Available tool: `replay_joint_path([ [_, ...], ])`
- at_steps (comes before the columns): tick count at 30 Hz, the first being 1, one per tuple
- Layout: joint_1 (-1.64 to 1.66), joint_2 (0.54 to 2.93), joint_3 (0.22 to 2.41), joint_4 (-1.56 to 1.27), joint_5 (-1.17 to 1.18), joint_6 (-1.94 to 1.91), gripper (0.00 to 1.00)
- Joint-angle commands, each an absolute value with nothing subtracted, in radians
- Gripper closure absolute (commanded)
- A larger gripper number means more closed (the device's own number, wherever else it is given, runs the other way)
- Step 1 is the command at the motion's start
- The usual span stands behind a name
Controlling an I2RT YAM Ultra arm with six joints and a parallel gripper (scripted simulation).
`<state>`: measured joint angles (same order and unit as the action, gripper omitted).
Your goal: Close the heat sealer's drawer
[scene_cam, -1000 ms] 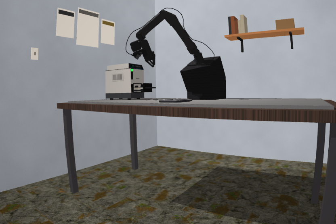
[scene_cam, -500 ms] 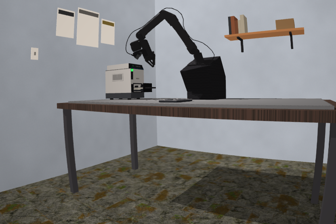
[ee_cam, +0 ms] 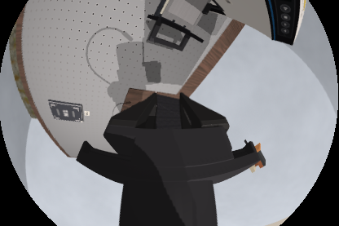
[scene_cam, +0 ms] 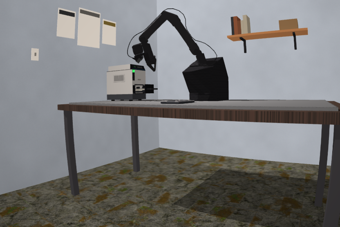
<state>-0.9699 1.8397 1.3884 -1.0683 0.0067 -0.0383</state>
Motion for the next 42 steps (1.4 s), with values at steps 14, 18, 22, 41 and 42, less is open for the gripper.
replay_joint_path([
  [14,-0.934,1.851,1.302,-0.782,0.041,-0.106,0.7],
  [18,-0.92,1.816,1.247,-0.742,0.043,-0.123,0.7],
  [22,-0.881,1.817,1.194,-0.634,0.048,-0.155,0.7],
  [41,-0.852,1.833,1.145,-0.437,0.061,-0.191,0.7],
  [42,-0.829,1.833,1.085,-0.396,0.061,-0.207,0.7],
])
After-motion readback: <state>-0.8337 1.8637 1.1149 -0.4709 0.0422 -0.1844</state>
